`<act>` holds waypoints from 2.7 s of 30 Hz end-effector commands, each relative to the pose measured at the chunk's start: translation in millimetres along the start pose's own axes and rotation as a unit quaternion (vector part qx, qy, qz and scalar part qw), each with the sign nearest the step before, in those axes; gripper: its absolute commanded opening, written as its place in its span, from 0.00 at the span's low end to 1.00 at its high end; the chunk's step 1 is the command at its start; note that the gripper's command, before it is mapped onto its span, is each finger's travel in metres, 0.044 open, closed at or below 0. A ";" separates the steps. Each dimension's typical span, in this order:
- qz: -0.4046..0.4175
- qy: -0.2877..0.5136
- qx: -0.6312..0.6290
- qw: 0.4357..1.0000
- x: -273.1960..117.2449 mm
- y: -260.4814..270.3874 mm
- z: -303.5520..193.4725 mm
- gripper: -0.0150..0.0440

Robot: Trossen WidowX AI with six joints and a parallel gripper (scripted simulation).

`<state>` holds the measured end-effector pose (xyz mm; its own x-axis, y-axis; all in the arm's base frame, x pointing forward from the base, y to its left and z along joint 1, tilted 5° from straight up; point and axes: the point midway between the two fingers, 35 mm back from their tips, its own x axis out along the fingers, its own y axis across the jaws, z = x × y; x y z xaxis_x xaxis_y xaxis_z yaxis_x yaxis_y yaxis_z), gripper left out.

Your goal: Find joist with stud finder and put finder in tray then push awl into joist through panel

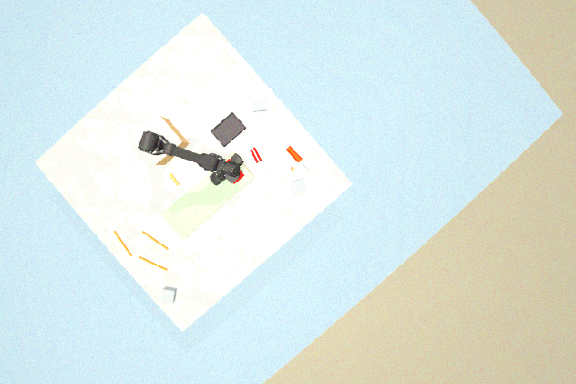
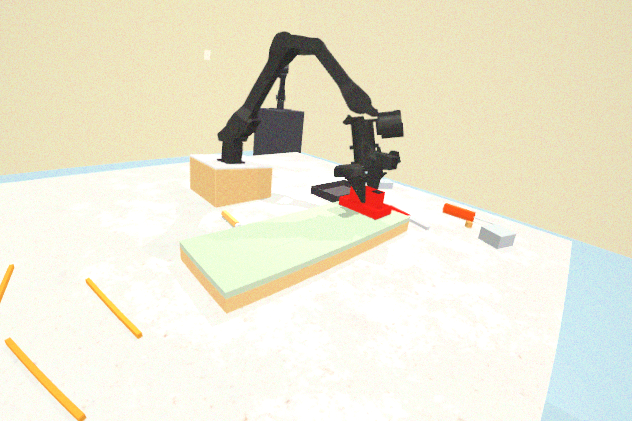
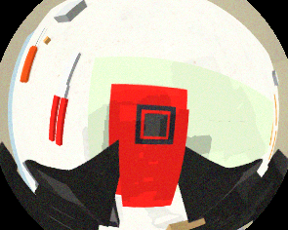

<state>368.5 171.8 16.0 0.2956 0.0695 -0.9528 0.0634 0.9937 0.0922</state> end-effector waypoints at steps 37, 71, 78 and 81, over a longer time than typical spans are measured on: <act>0.002 0.000 -0.002 1.000 0.6 -51.9 0.4 0.25; -0.002 0.000 -0.003 1.000 1.1 -131.0 0.6 0.25; -0.002 0.000 -0.003 1.000 1.0 -147.2 0.6 0.25; -0.003 0.000 -0.003 1.000 1.0 -154.2 0.7 0.25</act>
<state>361.3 27.4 2.2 0.2956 0.0668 -0.9530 0.0575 0.9945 0.0875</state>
